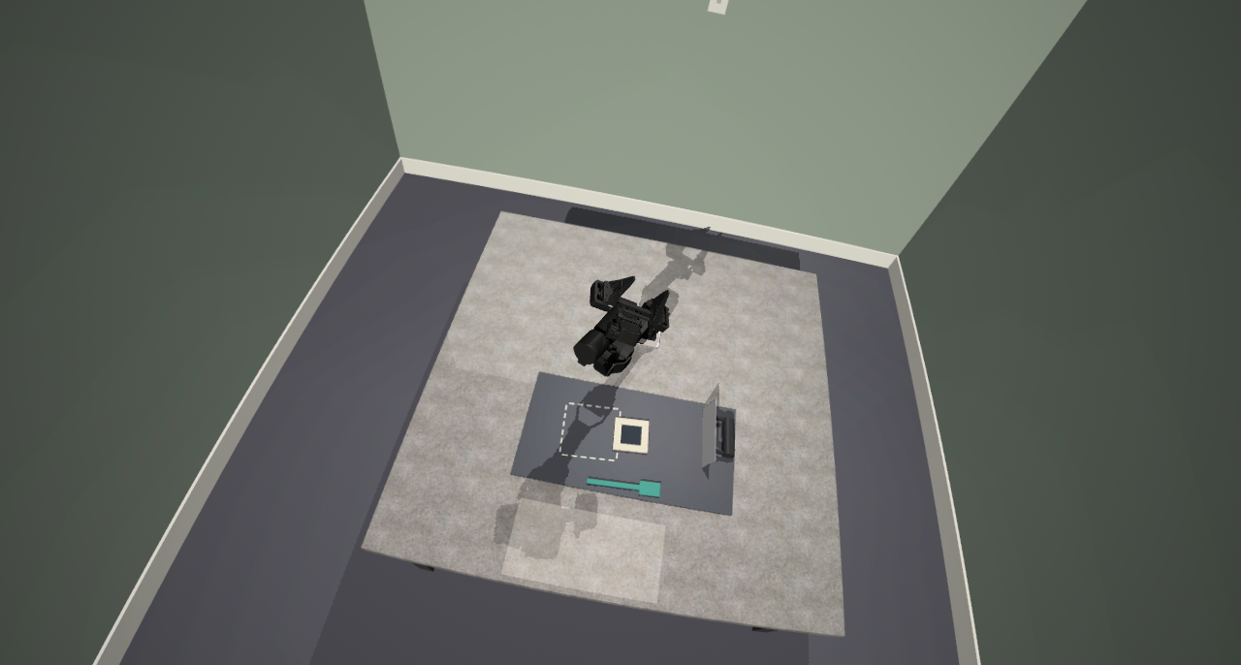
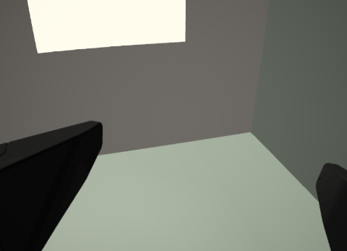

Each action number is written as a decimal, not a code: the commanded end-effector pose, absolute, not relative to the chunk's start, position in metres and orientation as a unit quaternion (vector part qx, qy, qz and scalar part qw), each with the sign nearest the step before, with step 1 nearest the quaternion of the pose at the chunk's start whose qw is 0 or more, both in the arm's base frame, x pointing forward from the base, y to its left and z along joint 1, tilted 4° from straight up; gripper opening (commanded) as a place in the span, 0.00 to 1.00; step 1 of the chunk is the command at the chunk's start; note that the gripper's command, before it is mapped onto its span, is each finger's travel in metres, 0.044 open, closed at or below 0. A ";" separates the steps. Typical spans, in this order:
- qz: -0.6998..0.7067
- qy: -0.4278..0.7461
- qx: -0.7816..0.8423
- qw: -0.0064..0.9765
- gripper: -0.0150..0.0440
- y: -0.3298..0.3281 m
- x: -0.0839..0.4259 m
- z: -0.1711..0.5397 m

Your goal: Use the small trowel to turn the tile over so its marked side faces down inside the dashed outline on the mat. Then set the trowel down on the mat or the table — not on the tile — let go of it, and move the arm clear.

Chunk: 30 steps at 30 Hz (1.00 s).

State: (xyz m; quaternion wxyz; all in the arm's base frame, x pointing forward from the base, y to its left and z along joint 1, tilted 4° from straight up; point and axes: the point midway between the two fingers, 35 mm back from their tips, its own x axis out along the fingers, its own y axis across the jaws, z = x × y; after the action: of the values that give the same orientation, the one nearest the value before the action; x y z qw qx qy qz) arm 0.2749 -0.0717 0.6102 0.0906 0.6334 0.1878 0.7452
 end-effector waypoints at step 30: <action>0.832 0.017 0.410 0.373 0.42 -0.020 0.087 0.645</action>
State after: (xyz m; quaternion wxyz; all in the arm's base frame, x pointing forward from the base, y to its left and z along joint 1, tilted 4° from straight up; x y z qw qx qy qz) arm 0.1105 -0.0317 0.6449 0.3374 0.4493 0.0423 0.8261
